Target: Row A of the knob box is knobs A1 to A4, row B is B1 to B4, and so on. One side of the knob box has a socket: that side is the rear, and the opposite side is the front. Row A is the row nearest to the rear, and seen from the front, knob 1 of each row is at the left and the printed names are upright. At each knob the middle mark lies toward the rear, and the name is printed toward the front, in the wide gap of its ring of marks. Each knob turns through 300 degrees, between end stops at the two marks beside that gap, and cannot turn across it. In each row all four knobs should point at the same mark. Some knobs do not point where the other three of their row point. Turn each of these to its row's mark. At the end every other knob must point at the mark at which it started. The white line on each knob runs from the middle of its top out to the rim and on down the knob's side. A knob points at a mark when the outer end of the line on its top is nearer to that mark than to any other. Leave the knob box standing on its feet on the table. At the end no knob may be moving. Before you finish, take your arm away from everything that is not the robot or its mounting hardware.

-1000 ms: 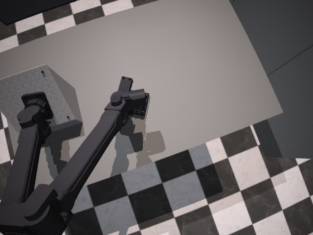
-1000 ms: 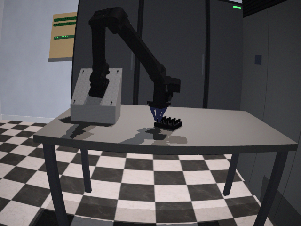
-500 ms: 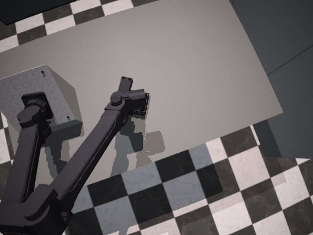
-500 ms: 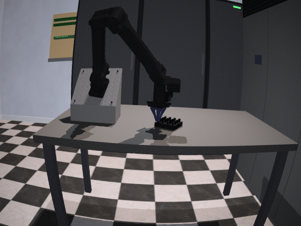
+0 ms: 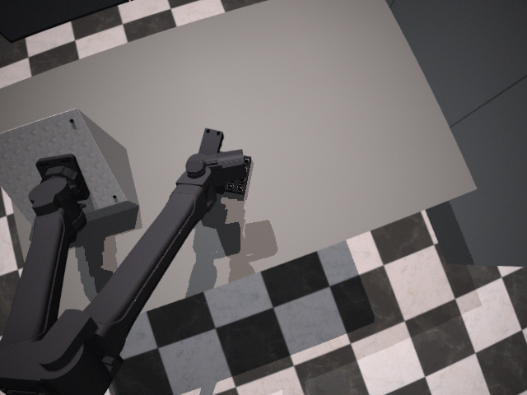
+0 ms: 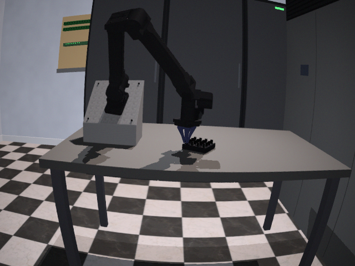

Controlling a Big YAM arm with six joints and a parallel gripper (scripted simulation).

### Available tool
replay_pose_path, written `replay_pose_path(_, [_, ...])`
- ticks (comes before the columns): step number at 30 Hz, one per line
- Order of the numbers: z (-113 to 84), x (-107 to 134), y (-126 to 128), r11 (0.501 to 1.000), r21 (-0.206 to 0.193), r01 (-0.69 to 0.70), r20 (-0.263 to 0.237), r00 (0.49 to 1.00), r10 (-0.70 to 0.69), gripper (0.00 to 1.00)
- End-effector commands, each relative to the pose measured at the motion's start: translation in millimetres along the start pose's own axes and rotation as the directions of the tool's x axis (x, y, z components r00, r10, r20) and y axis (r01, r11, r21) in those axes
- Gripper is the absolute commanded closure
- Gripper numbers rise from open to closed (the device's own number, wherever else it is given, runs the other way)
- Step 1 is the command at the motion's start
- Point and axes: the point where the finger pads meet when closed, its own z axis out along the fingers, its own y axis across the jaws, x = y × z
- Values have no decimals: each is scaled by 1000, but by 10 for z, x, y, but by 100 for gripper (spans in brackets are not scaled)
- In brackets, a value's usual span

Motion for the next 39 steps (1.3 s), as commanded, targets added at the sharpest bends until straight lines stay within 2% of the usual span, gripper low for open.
replay_pose_path(1, [12,-4,-46,1000,8,-9,6,1000,9,92])
replay_pose_path(21, [13,-3,-46,996,8,-84,6,996,84,92])
replay_pose_path(35, [10,-4,-59,972,9,-236,8,972,236,92])
replay_pose_path(39, [8,-5,-67,951,9,-309,9,951,308,92])
